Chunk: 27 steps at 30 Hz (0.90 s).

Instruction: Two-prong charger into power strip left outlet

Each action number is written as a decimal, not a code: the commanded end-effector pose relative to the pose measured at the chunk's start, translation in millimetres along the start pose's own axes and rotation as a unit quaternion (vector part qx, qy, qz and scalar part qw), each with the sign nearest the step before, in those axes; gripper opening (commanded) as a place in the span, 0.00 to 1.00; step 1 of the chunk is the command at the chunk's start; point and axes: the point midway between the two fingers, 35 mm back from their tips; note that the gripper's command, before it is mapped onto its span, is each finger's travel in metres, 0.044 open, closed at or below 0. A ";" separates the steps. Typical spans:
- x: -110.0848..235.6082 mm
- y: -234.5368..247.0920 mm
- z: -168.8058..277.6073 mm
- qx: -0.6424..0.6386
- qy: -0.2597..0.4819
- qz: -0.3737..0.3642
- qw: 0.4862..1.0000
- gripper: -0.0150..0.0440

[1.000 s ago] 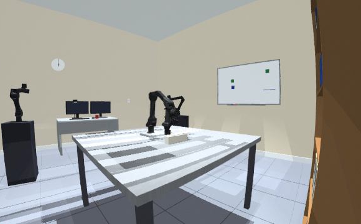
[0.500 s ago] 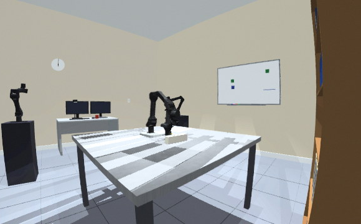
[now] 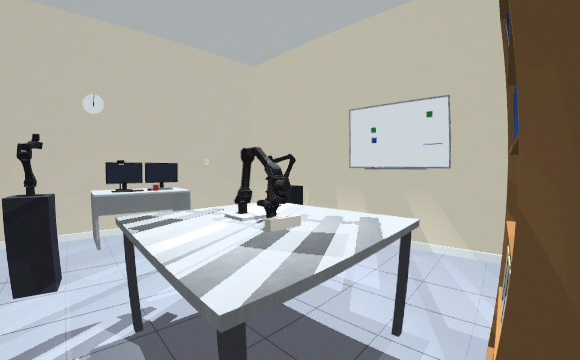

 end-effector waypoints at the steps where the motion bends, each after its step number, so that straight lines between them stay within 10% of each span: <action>1: -2.8 1.7 -1.8 -0.030 0.000 -0.005 1.000 0.25; 27: -5.4 -2.4 -22.9 -0.089 0.000 -0.008 0.996 0.25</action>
Point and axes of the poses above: the point midway between the two fingers, 35 mm back from their tips, its own x axis back along the fingers, its own y axis across the jaws, z = x × y, and after that the axes turned 2 degrees about x, right-handed
